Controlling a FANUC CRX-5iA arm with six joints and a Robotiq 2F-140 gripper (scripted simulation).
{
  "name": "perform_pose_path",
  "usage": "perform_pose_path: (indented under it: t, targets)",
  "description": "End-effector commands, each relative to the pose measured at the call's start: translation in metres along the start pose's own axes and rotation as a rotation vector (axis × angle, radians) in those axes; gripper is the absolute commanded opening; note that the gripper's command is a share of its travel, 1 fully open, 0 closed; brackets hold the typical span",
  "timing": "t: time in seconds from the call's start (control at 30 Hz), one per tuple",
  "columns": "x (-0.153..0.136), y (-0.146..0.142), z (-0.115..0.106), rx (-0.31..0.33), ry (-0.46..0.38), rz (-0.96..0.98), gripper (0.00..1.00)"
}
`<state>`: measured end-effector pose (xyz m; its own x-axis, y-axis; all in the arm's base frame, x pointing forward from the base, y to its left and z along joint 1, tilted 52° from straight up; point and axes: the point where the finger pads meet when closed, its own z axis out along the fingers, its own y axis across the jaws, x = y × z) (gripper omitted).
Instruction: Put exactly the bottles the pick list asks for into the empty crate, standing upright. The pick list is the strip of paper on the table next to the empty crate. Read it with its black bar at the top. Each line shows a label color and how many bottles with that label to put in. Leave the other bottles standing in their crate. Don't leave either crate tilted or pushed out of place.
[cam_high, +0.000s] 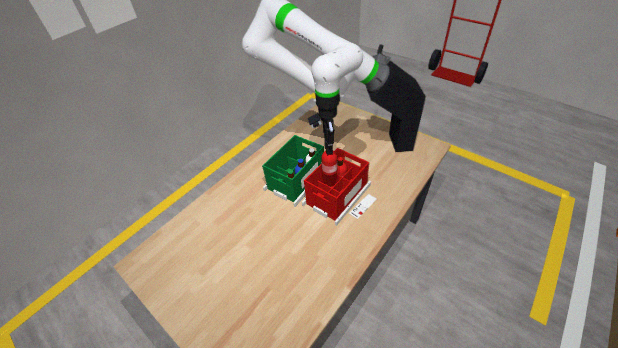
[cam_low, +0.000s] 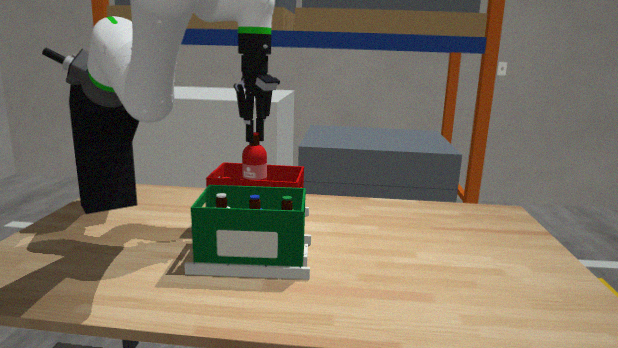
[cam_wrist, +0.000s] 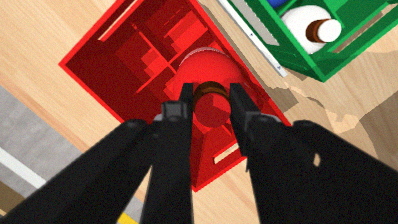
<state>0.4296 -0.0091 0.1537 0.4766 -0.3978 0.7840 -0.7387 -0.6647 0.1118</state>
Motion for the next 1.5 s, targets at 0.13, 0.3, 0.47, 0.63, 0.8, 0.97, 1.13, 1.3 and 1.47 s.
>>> perform_pose_path:
  t: [0.13, 0.3, 0.47, 0.63, 0.8, 0.97, 1.13, 1.3, 1.47]
  targets:
    - [0.0, -0.001, 0.006, 0.001, 0.0, 0.0, 0.1]
    - [0.0, -0.001, 0.011, 0.001, 0.0, 0.0, 0.1]
    - [0.0, -0.001, 0.014, 0.001, 0.0, 0.0, 0.1]
    - [0.0, -0.001, 0.019, 0.001, 0.0, 0.0, 0.1]
    - [0.0, -0.001, 0.024, 0.001, 0.0, 0.0, 0.1]
    - [0.0, -0.001, 0.027, 0.001, 0.0, 0.0, 0.1]
    - [0.0, -0.001, 0.032, 0.001, 0.0, 0.0, 0.1]
    - [0.0, -0.001, 0.037, 0.001, 0.0, 0.0, 0.1]
    - [0.0, -0.001, 0.042, 0.001, 0.0, 0.0, 0.1]
